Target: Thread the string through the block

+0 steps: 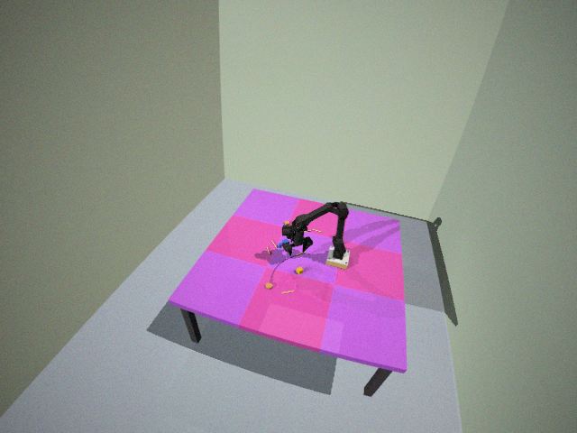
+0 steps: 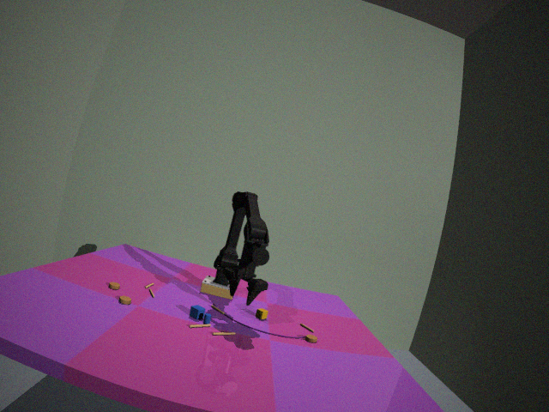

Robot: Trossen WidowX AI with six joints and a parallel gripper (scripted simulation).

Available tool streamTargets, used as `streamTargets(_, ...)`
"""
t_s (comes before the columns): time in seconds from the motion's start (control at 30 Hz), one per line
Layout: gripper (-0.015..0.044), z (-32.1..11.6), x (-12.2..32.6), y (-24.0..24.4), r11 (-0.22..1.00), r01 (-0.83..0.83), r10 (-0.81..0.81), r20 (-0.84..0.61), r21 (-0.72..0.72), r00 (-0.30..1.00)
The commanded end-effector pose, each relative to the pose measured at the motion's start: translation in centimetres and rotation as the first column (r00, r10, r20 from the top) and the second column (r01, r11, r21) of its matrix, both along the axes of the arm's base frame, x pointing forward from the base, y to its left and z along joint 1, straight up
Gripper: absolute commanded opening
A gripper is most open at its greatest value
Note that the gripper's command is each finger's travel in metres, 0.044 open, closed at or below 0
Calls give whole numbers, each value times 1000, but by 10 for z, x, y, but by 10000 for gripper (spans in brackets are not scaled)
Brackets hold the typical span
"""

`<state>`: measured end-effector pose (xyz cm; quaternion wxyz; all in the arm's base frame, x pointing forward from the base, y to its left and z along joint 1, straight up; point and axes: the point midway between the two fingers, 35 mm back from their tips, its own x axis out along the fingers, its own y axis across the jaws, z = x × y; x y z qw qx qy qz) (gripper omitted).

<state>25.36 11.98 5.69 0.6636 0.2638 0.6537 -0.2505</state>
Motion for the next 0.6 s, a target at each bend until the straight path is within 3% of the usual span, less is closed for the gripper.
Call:
streamTargets(0.0, 440, -1, 9, -32, 569, 822, -822, -19, 9, 569)
streamTargets(0.27, 440, -2, 12, -48, 55, 998, -998, -29, 6, 55)
streamTargets(0.57, 440, -2, 12, -48, 38, 999, -999, -29, 6, 38)
